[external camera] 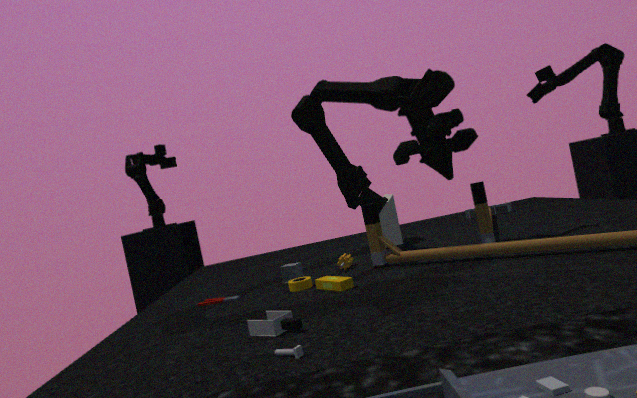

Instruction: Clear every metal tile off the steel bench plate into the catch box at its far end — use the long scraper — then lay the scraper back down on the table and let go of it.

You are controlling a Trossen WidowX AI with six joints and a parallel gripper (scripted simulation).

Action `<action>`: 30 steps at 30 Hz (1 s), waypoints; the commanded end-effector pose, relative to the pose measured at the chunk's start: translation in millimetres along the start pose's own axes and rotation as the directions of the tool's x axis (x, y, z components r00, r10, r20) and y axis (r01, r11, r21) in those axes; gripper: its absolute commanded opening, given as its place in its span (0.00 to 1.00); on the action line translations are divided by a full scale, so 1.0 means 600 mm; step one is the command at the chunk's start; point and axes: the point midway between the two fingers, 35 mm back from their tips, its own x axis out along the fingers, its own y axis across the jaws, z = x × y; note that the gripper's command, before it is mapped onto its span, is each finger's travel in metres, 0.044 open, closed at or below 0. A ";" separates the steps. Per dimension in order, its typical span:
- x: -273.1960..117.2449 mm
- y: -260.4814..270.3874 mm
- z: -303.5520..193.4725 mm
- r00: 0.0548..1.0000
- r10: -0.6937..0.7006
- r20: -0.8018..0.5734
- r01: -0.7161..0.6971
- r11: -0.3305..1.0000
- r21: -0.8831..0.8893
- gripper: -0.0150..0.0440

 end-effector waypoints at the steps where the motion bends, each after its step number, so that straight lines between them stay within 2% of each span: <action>1: 0.020 0.001 -0.013 1.000 -0.006 -0.012 0.005 1.000 -0.014 0.25; 30: 0.119 -0.006 -0.069 1.000 -0.013 -0.011 0.013 1.000 -0.015 0.25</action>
